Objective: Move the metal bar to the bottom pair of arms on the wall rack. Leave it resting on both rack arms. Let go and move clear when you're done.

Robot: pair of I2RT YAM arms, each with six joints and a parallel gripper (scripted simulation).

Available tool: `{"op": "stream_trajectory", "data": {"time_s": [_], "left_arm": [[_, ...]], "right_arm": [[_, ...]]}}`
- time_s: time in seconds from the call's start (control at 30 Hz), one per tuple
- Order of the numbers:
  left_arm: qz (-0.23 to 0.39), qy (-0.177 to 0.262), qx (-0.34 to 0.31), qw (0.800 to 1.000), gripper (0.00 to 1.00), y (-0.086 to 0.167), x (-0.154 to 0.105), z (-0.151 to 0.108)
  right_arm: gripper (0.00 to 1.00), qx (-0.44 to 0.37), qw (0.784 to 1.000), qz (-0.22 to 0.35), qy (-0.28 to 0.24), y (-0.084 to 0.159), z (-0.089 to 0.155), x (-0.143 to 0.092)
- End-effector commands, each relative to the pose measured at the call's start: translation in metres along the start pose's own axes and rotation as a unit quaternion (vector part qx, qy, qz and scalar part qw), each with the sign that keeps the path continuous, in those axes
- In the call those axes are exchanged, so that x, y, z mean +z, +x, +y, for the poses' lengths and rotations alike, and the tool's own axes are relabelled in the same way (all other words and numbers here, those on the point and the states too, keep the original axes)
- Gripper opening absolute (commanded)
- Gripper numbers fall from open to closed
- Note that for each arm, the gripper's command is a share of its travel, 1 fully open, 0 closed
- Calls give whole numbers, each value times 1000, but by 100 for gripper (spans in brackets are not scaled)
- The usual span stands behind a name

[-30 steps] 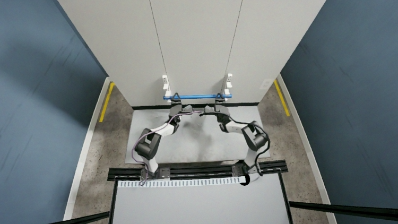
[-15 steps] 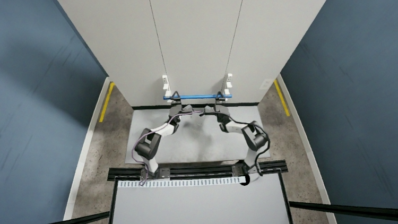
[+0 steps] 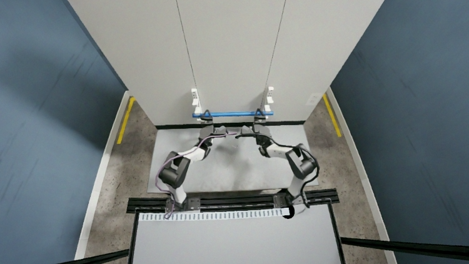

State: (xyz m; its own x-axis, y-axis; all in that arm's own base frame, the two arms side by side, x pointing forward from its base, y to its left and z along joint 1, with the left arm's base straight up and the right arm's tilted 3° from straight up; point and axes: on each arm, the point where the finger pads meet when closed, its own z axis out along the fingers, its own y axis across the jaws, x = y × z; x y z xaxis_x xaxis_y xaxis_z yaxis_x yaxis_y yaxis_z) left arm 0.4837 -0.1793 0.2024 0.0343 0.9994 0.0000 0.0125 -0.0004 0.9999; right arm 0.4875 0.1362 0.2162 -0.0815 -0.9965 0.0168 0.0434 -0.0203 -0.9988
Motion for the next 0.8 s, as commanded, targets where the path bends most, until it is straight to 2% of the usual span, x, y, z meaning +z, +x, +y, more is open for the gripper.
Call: {"op": "stream_trajectory", "data": {"time_s": [0.0, 0.77], "left_arm": [[-1, -9, -7, 1000, 100, -2, -11, 6], [-1, -11, -9, 1000, 100, -4, -34, 8]], "right_arm": [[100, 0, 1000, -2, 5, -2, -6, -10], [100, 0, 1000, 1, 6, -1, -6, -32]]}}
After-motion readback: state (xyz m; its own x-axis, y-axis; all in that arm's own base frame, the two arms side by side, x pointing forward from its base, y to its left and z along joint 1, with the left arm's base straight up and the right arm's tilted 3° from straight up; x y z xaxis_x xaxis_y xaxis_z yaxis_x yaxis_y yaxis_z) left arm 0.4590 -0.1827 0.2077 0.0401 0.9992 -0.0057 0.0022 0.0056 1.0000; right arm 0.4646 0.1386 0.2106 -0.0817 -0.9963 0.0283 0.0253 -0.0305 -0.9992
